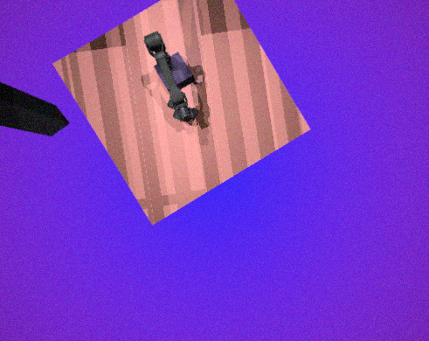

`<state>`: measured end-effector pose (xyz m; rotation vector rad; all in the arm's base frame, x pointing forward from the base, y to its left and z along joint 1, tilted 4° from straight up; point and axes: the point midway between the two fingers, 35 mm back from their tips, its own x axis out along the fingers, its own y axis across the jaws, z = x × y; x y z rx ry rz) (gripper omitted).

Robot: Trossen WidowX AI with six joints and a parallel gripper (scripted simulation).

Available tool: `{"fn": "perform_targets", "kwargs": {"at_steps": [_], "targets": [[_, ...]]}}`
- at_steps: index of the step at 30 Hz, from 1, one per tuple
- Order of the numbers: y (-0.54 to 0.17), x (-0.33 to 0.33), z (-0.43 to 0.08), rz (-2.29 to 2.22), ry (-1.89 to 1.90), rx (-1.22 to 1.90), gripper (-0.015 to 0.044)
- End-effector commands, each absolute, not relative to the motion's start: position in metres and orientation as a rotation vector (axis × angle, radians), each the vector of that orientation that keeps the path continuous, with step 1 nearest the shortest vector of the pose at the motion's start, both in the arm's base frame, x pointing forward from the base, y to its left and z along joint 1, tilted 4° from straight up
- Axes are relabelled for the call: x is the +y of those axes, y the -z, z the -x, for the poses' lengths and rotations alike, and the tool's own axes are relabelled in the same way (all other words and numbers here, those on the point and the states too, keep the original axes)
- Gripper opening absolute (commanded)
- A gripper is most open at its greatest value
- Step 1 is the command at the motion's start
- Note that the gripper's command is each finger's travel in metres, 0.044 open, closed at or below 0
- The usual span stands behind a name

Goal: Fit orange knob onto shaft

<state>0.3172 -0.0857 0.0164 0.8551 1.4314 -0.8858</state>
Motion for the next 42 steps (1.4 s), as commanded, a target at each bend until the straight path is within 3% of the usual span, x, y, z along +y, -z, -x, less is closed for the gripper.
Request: {"fn": "perform_targets", "kwargs": {"at_steps": [1, 42], "targets": [[-0.0161, -0.086, -0.3167, -0.845, 0.882, 1.432, 0.0], [-0.0235, -0.0846, -0.3151, -0.841, 0.877, 1.434, 0.0]]}}
